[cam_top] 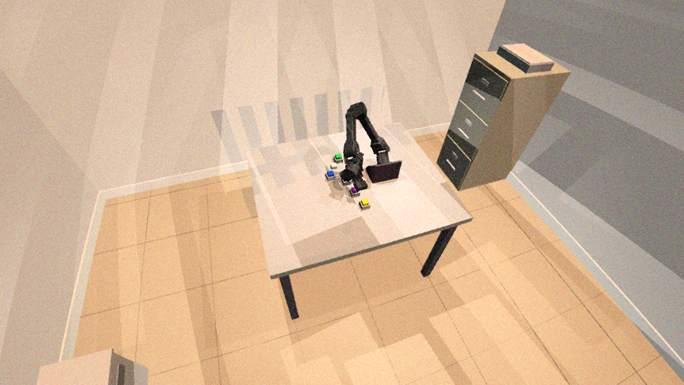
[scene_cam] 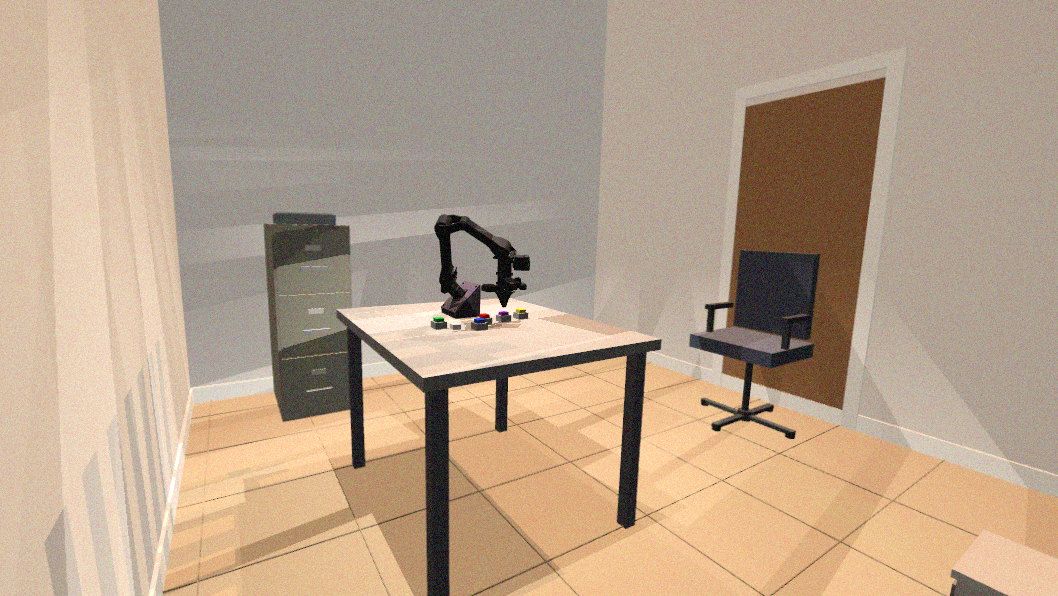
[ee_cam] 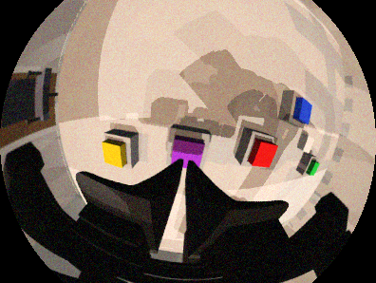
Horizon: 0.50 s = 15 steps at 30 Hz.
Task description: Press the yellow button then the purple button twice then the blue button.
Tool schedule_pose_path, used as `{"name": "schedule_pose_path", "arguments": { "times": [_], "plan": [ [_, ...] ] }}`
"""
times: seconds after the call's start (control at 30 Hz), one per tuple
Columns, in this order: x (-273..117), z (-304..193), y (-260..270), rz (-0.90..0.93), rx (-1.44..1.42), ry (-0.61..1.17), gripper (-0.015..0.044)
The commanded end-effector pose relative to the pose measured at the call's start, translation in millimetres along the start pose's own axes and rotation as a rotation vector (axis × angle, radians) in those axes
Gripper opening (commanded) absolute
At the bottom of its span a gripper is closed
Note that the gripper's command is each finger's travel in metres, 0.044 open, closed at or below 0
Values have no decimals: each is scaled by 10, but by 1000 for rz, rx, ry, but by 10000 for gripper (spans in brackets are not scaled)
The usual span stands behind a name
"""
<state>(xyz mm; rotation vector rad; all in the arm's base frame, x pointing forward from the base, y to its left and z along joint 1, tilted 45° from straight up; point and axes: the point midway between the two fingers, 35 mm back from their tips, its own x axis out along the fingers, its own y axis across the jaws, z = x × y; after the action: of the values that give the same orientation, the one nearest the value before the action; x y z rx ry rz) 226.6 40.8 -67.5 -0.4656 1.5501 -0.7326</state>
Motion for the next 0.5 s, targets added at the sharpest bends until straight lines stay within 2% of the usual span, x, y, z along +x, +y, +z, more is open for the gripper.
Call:
{"name": "schedule_pose_path", "arguments": {
  "times": [0.0,0.47],
  "plan": [
    [82,-4,-6,-4,-6,-4,20],
    [250,-8,-13,-5,-6,-4,20]
  ]
}}
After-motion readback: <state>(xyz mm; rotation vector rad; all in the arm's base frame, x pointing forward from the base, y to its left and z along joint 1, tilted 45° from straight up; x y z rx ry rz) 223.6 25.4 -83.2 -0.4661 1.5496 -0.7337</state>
